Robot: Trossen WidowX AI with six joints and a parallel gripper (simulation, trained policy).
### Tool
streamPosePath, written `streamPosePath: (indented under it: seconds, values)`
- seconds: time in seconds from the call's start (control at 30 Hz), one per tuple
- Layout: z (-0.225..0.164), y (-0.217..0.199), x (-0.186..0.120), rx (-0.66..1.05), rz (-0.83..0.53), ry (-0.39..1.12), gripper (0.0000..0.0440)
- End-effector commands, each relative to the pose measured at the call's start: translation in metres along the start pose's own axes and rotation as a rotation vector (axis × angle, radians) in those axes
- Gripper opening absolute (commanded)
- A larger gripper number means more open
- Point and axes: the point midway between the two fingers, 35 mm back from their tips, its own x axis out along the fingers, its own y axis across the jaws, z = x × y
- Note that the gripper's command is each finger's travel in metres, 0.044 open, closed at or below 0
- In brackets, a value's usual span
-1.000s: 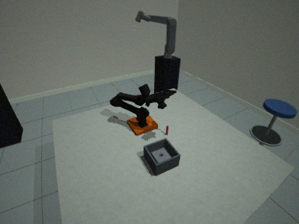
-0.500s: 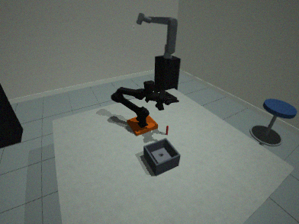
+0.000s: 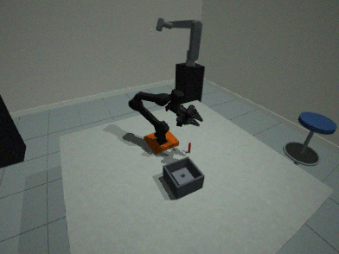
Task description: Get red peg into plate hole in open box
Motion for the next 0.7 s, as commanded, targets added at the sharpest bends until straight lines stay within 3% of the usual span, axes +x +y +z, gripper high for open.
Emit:
streamPosePath:
  seconds: [0.0,0.67]
  values:
    - [0.009,-0.006,0.004,-0.055,-0.1,-0.081,0.044]
    - [0.046,-0.053,0.018,-0.192,-0.635,-0.337,0.044]
